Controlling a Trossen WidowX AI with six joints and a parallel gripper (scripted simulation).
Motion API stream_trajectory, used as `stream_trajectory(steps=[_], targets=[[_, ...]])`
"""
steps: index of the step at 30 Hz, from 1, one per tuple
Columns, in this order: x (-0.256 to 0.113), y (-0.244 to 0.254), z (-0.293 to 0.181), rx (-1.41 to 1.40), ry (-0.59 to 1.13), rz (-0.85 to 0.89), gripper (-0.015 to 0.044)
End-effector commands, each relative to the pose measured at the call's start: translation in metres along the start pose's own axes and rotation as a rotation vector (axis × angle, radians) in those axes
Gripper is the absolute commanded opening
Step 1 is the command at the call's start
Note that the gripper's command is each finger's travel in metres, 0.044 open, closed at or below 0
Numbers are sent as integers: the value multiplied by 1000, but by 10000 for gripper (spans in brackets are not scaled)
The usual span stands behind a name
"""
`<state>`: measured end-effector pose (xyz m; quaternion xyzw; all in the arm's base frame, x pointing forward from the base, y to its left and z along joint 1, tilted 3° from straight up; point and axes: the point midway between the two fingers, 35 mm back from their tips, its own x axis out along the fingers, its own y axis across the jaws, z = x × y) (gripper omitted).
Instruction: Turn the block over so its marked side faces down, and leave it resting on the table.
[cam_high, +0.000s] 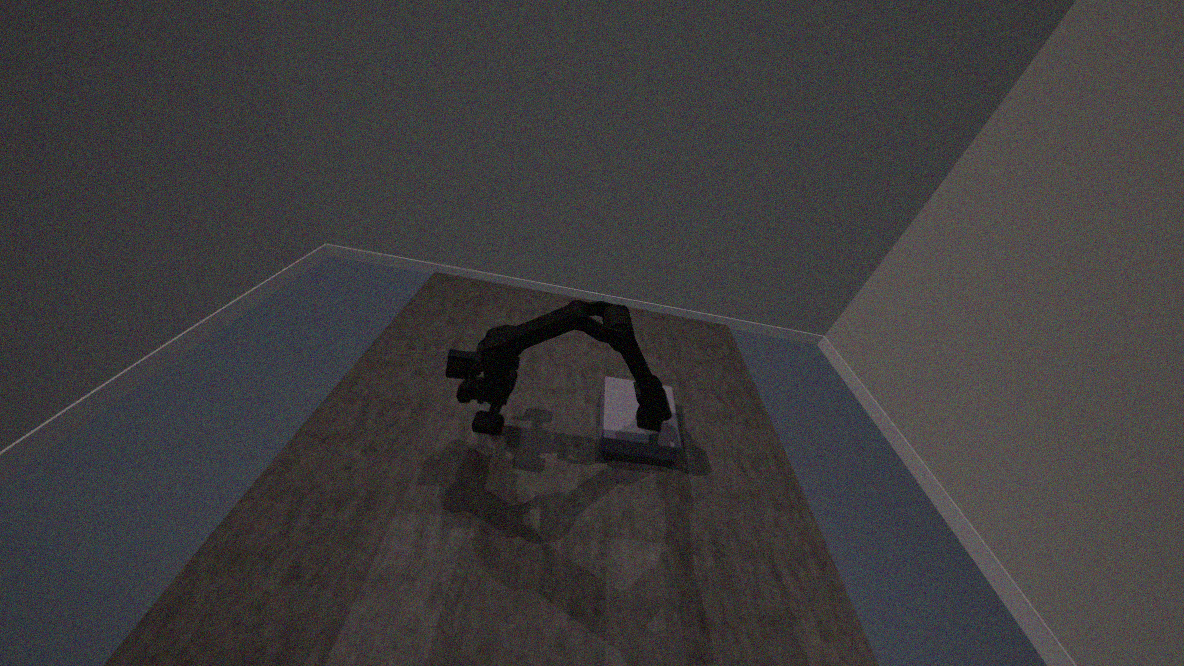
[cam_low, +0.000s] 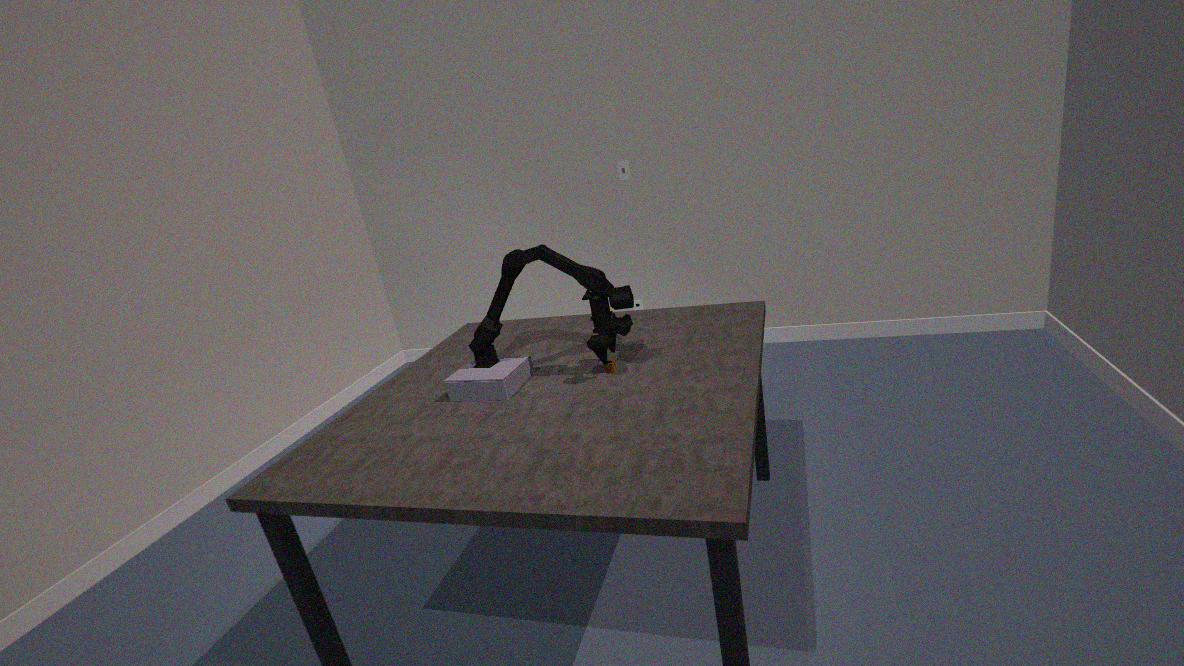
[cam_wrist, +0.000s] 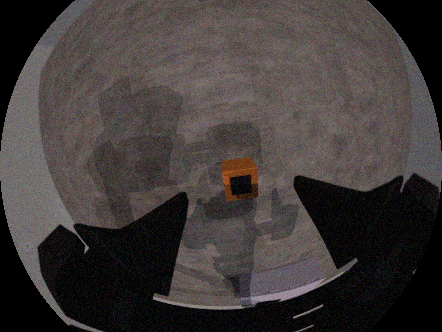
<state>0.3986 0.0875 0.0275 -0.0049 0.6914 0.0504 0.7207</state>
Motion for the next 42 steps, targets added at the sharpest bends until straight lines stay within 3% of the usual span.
stream_trajectory(steps=[1, 16, 28, 42], targets=[[8, -1, -1, 0, 6, -4, 440], [30, -1, -2, 0, 6, -4, 440], [30, -1, -2, 0, 6, -4, 125], [30, -1, -2, 0, 6, -4, 32]])
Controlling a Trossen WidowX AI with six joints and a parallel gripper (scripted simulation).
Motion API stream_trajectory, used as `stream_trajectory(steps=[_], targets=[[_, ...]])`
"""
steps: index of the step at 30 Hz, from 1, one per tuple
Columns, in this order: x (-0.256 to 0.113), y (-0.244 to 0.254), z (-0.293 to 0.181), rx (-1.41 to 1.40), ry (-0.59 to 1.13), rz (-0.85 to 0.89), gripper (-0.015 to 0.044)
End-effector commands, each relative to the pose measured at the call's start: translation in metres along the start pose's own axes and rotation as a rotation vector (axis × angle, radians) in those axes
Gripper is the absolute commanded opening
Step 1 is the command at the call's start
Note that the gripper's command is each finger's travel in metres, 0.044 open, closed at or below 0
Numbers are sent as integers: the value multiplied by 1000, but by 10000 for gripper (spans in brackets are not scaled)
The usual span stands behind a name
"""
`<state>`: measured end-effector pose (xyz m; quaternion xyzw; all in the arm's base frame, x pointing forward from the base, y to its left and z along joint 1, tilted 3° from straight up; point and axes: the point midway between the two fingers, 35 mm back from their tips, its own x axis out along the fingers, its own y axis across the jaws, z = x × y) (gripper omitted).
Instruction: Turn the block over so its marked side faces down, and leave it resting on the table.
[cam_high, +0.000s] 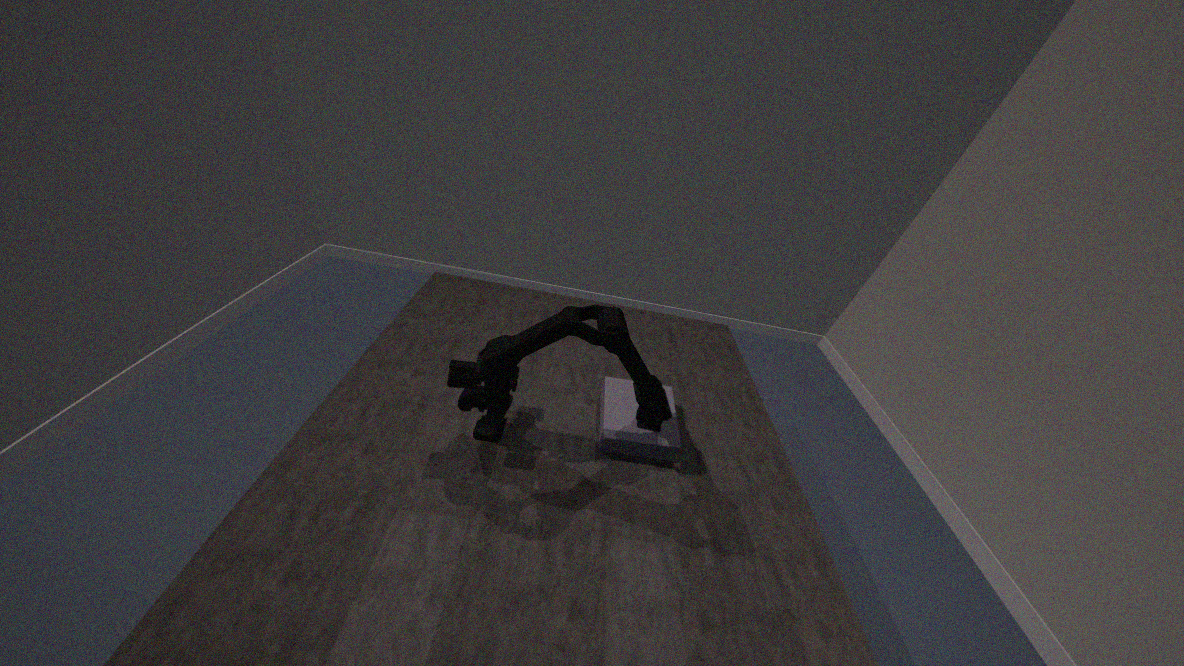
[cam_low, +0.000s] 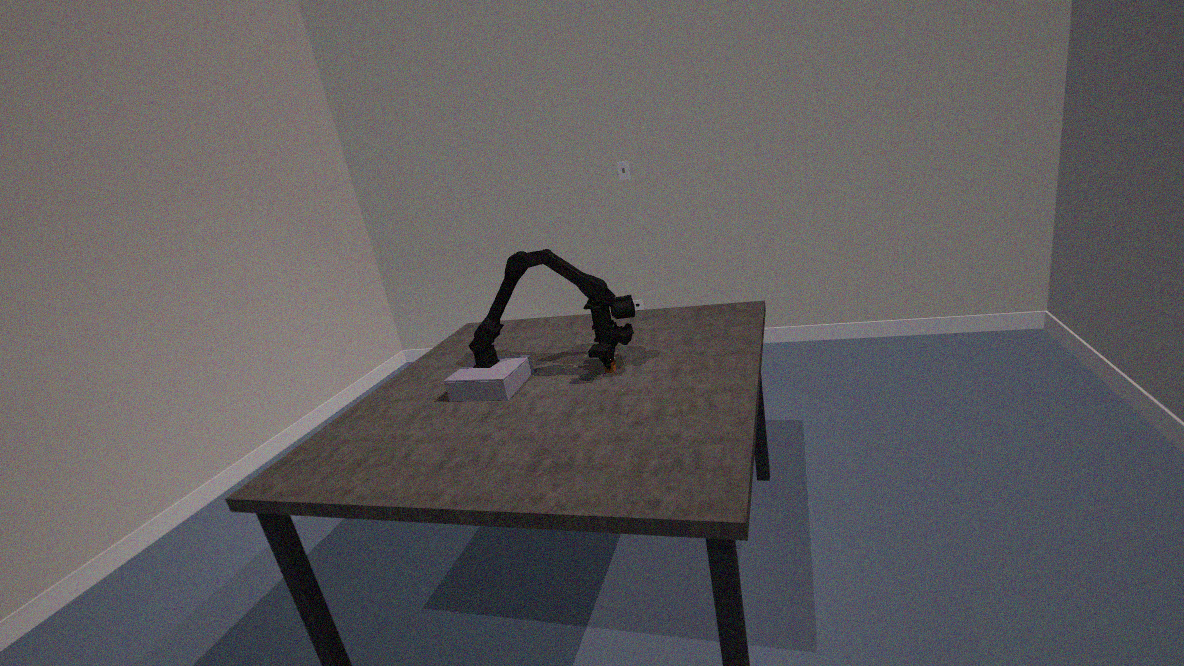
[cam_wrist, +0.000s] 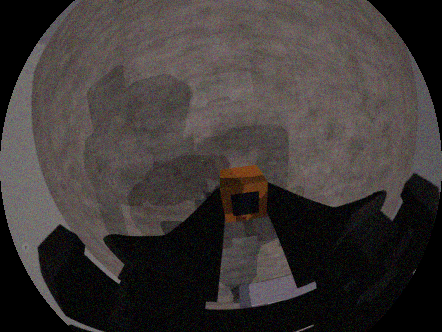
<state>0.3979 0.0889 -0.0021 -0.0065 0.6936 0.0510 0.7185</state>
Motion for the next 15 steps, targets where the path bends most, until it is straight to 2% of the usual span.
stream_trajectory(steps=[1, 2, 6, 15], targets=[[0, 0, 0, 3, -1, -3, 25], [-1, 0, 0, 3, -1, -3, 0], [-28, 0, 0, 3, -1, -3, 0], [-26, 0, 2, 1, -65, -6, 0]])
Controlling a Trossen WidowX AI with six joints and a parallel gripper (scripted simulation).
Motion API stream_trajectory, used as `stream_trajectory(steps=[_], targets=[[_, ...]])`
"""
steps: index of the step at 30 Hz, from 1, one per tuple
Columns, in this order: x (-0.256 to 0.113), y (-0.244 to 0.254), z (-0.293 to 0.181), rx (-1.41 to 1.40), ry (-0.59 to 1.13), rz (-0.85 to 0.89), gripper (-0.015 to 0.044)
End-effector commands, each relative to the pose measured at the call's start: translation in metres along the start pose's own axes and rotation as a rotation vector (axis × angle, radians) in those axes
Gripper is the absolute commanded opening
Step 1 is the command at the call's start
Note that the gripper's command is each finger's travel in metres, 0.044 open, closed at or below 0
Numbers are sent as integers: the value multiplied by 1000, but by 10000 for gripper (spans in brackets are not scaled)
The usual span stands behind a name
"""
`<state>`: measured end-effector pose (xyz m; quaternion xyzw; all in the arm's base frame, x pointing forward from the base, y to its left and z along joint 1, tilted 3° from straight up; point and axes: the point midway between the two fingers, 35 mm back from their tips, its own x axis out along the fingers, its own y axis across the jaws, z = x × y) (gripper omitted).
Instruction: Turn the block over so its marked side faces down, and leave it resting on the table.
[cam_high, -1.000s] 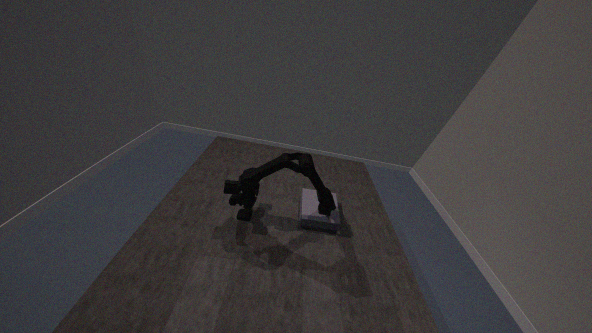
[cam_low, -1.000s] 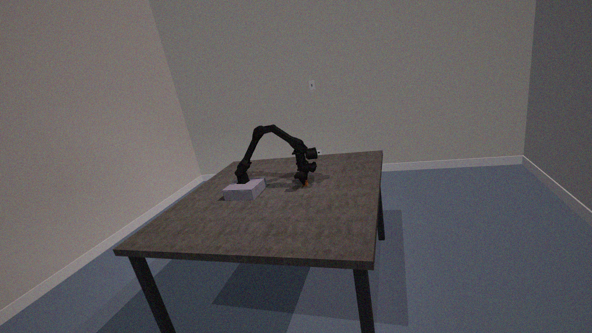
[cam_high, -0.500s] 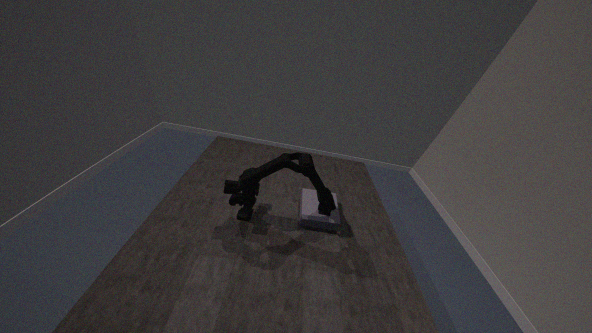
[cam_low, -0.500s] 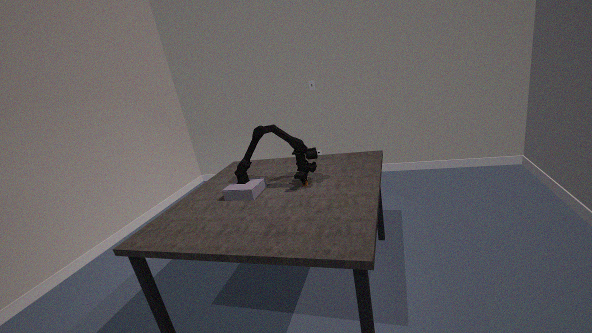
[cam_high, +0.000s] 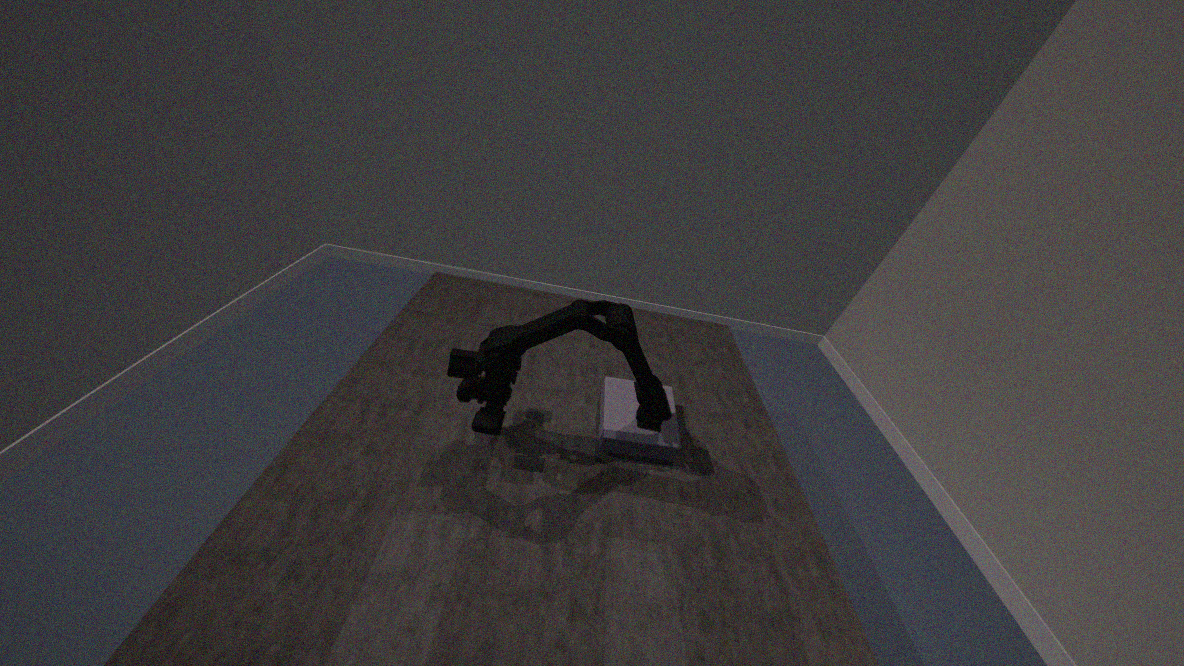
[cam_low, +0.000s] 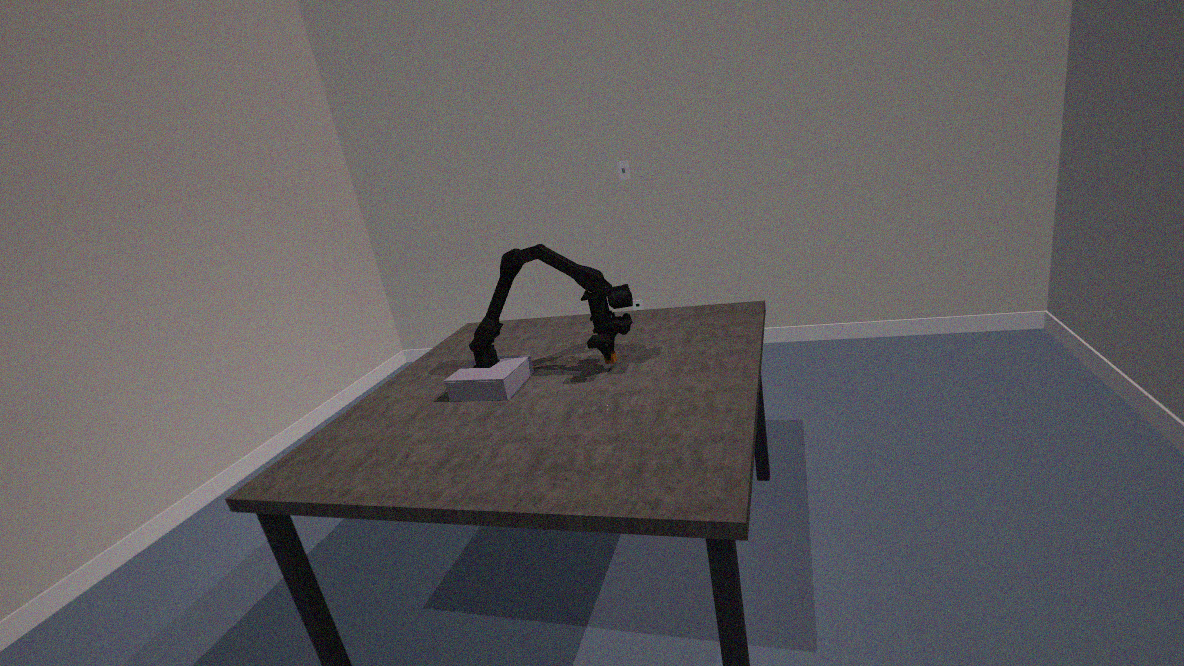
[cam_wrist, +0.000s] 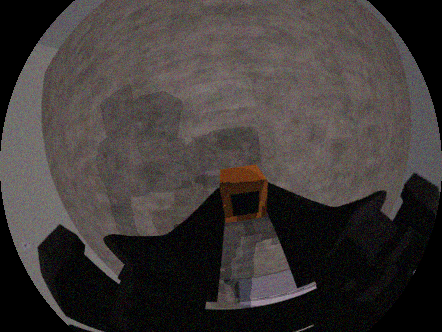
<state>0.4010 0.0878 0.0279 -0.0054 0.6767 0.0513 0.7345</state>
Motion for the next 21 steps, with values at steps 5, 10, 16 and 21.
stream_trajectory(steps=[5, 10, 16, 21], targets=[[8, 0, -1, -1, -91, -8, 0], [10, 0, -1, -2, -163, -9, 0], [12, 0, -1, -2, -250, -9, 0], [12, 0, -3, -2, -322, -8, 0]])
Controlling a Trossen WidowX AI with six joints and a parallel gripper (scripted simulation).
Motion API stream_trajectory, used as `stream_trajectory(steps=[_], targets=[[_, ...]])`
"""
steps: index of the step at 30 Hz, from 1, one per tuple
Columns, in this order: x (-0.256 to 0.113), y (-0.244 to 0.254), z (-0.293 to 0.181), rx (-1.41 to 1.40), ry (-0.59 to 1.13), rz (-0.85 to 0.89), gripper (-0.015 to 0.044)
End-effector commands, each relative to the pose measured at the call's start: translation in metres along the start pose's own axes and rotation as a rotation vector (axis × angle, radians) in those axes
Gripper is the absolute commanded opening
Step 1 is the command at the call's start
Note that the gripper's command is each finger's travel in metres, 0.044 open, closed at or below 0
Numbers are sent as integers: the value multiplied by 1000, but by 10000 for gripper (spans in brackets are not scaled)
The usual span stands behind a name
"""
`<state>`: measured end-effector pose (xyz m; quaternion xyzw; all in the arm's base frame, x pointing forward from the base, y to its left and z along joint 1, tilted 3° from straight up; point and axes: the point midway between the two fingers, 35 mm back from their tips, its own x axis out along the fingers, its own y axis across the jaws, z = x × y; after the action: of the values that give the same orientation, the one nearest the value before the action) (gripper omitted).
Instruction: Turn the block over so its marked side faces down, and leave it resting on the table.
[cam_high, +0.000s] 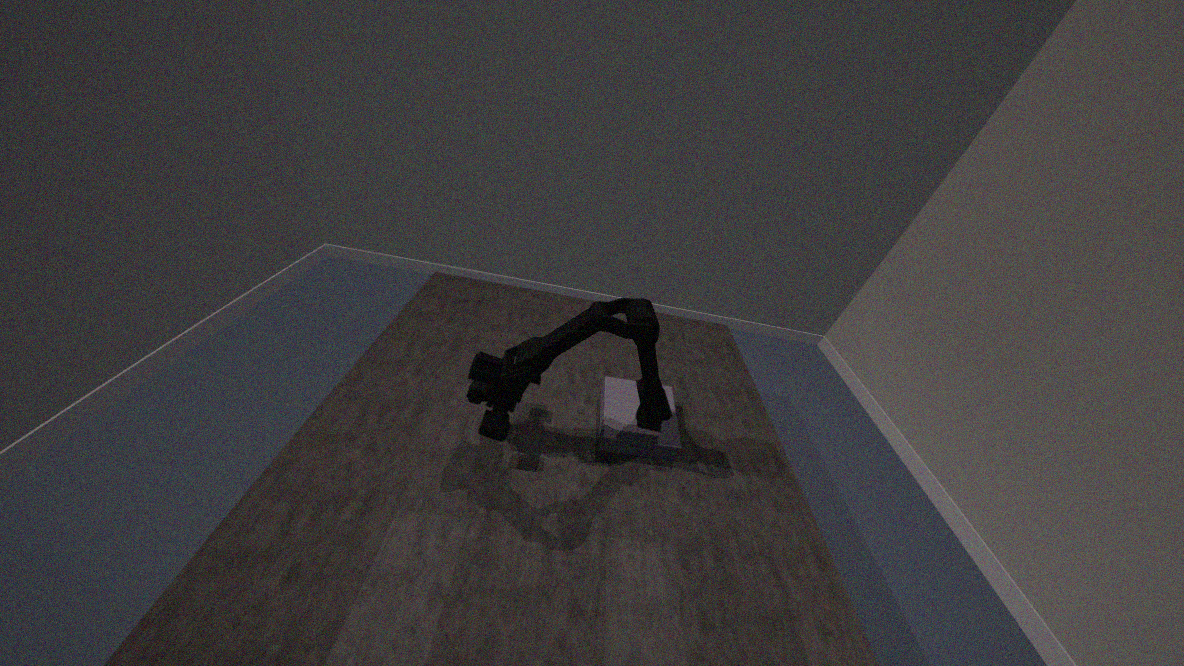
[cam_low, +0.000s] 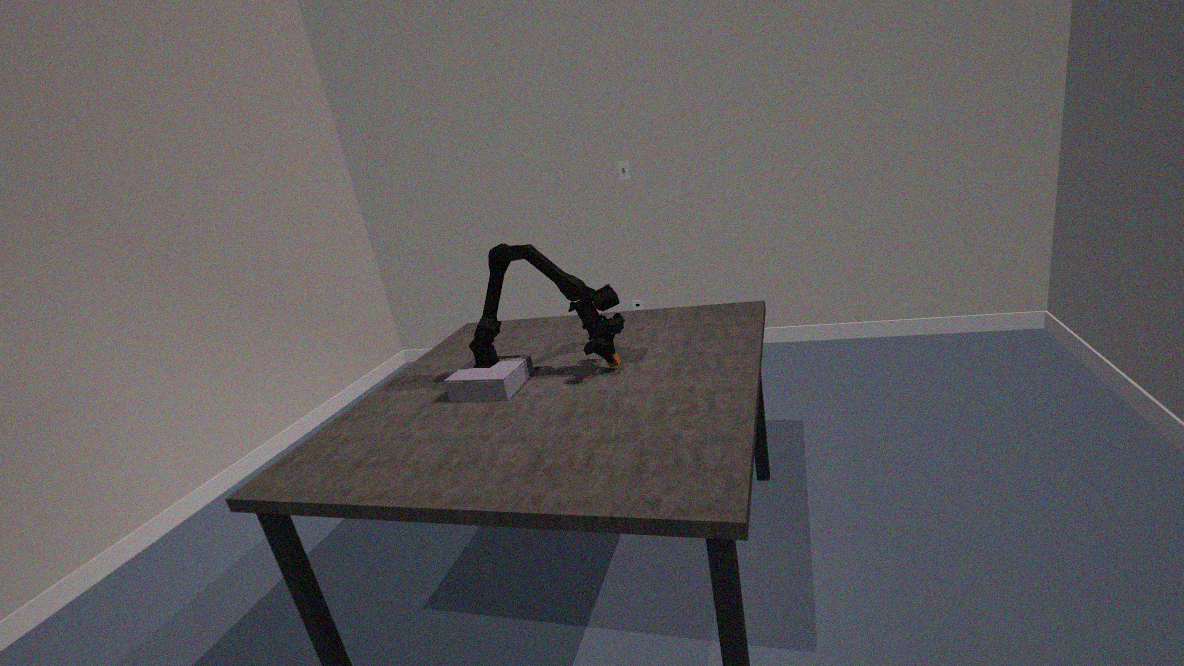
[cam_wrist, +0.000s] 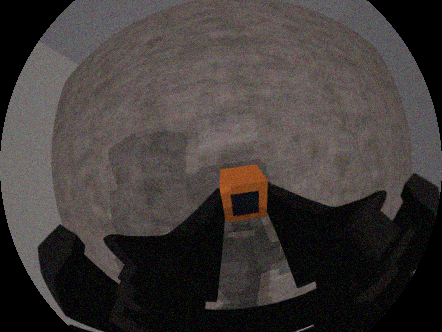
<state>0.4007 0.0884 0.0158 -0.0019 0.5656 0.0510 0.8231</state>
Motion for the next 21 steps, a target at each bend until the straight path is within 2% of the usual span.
stream_trajectory(steps=[1, 13, 21], targets=[[0, 0, -2, 3, -52, -3, 0], [-4, 0, -7, 8, -191, 0, 0], [14, 0, -5, 2, -303, -2, 0]])
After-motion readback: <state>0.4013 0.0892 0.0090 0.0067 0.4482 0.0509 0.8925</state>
